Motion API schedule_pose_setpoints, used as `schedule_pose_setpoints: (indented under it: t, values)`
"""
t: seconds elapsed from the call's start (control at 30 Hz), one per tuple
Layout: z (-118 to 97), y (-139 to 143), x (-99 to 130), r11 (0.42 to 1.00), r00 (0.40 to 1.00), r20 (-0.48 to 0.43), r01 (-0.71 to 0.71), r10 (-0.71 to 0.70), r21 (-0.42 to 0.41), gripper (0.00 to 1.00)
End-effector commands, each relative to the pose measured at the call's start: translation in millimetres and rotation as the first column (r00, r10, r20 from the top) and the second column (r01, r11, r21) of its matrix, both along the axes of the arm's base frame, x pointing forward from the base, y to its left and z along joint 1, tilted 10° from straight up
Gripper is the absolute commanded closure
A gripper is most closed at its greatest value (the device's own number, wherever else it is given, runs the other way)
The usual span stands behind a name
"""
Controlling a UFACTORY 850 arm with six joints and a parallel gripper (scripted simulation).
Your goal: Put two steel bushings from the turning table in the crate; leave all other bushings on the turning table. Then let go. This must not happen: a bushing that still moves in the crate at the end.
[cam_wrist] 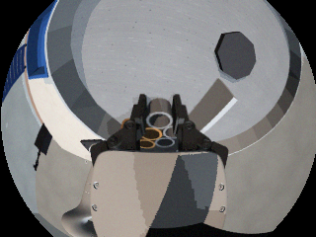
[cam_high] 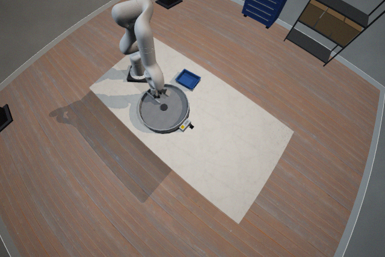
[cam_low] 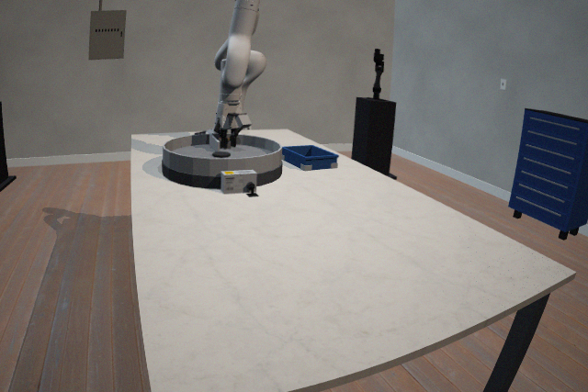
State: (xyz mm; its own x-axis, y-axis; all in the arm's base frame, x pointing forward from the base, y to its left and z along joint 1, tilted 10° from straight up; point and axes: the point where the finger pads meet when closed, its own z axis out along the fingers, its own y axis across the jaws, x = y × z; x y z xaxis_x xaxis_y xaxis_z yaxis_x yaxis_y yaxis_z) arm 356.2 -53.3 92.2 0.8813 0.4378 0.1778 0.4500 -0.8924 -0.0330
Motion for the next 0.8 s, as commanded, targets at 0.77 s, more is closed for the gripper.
schedule_pose_setpoints:
  t: [0.77]
  values:
    - [36,-4,-4,1.0,1.0,0.001,0.0,0.0,0.0,1.0]
